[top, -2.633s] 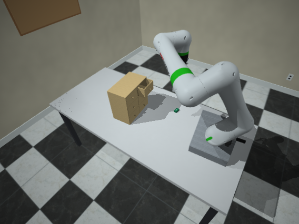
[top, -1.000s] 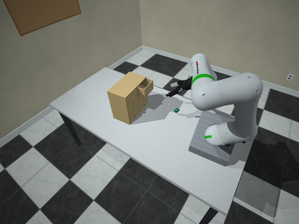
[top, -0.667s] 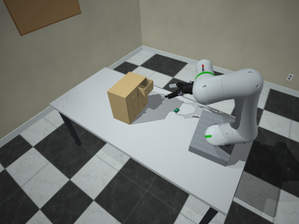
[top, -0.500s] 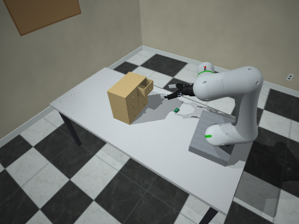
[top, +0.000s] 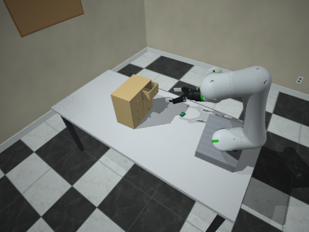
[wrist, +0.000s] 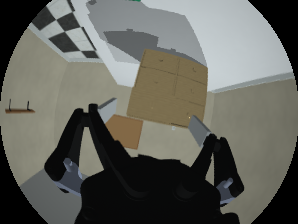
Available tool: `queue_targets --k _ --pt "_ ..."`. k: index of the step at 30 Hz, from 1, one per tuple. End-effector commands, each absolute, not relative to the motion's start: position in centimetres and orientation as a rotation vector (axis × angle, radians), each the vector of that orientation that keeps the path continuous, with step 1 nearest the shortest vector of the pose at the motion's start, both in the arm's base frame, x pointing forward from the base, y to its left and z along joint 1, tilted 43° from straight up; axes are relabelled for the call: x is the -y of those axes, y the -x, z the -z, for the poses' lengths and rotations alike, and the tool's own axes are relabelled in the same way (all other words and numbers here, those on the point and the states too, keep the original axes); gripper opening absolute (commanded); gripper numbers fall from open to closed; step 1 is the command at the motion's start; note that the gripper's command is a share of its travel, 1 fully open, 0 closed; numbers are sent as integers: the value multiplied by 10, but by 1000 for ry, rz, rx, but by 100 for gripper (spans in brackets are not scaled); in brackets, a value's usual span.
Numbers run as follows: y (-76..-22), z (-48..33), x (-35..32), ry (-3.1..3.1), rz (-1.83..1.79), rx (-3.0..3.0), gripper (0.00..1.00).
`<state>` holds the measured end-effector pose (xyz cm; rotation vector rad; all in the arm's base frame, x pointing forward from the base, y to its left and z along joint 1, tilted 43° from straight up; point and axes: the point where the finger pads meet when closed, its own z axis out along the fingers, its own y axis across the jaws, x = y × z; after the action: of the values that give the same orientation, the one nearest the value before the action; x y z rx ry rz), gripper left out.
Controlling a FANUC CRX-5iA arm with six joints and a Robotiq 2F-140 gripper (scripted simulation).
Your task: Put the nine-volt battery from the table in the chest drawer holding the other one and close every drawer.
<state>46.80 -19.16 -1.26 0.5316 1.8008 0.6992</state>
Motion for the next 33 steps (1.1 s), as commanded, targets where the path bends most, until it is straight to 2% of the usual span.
queue_targets --k 1,33 --pt "-468 13 192 -532 -699 -1800 0" --pt "-479 15 190 -532 -699 -1800 0"
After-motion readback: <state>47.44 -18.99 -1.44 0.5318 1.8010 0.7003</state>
